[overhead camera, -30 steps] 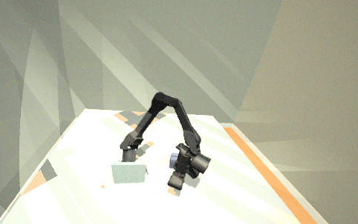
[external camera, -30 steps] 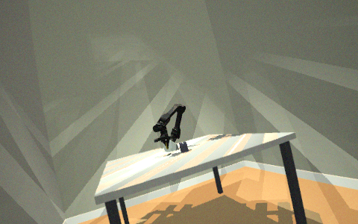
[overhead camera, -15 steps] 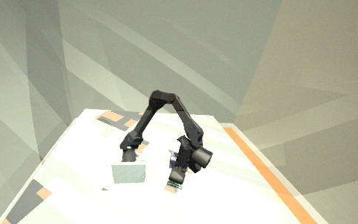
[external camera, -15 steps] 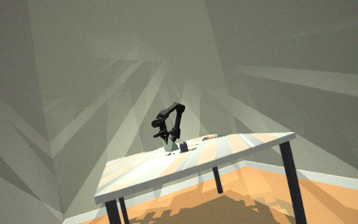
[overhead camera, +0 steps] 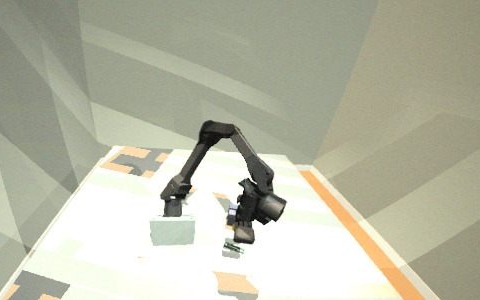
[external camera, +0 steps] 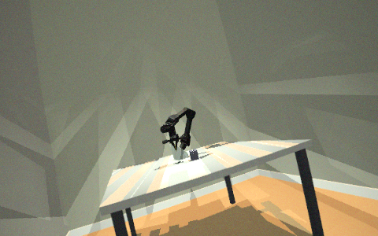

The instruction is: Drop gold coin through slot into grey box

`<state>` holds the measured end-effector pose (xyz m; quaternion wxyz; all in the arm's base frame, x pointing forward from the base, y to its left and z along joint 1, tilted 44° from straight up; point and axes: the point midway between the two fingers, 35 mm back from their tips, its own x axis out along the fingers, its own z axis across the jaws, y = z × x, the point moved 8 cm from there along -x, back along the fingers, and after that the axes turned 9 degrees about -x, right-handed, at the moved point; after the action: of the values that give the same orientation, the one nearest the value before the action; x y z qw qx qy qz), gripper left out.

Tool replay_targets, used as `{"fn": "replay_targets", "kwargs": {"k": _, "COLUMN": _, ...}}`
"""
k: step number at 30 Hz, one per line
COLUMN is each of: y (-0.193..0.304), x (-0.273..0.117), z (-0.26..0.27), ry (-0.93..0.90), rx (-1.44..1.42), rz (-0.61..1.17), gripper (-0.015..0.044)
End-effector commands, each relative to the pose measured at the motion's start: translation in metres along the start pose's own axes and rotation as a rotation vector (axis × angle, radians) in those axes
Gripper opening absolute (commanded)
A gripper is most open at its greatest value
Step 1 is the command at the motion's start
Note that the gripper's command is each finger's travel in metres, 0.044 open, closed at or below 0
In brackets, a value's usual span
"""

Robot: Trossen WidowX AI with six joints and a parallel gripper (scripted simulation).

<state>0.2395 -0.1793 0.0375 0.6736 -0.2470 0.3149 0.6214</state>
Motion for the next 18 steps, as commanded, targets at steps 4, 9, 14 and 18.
{"fn": "replay_targets", "kwargs": {"k": 4, "y": -0.002, "x": -0.001, "z": 0.004, "ry": 0.002, "rx": -0.027, "rz": 0.0, "gripper": 0.0}}
{"fn": "replay_targets", "kwargs": {"k": 9, "y": -0.007, "x": -0.002, "z": 0.016, "ry": 0.004, "rx": -0.026, "rz": 0.0, "gripper": 0.0}}
{"fn": "replay_targets", "kwargs": {"k": 14, "y": -0.011, "x": -0.003, "z": 0.028, "ry": 0.006, "rx": -0.026, "rz": -0.001, "gripper": 0.0}}
{"fn": "replay_targets", "kwargs": {"k": 18, "y": -0.014, "x": -0.003, "z": 0.038, "ry": 0.007, "rx": -0.025, "rz": -0.001, "gripper": 0.0}}
